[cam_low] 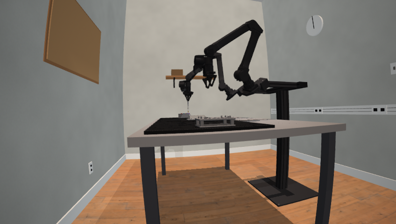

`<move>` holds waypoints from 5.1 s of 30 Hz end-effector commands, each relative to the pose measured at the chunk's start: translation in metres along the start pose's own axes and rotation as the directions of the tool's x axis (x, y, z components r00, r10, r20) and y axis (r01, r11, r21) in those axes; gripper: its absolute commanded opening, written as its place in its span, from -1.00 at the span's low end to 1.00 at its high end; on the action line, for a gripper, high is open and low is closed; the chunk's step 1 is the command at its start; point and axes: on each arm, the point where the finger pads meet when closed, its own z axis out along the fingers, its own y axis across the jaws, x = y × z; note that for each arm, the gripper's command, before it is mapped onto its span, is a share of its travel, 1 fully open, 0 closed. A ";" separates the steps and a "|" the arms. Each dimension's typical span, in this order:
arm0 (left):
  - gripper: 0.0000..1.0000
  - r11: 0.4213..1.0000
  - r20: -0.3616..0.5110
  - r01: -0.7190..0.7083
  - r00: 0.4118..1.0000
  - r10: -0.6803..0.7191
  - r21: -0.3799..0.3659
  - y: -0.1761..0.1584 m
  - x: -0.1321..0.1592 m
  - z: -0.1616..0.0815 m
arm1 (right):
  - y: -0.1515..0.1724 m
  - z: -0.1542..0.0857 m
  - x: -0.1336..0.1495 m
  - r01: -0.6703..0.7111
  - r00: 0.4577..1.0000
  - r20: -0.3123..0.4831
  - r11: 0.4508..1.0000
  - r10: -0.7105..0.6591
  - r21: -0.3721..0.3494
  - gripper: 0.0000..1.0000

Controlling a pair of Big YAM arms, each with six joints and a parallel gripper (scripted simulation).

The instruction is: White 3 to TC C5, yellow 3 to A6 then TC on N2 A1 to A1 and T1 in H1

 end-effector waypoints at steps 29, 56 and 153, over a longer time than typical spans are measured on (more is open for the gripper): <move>1.00 1.000 0.028 -0.007 1.000 0.007 0.002 0.002 -0.012 -0.008 | 0.029 -0.001 -0.036 -0.017 1.000 0.017 1.000 0.016 0.019 -0.82; 1.00 1.000 0.028 -0.007 1.000 0.007 0.002 0.002 -0.012 -0.008 | 0.061 0.006 -0.064 -0.013 1.000 0.007 1.000 0.013 0.003 -0.82; 1.00 1.000 0.028 -0.007 1.000 0.007 0.002 0.002 -0.012 -0.008 | 0.157 0.001 -0.174 -0.024 0.999 0.026 1.000 0.024 0.010 -0.82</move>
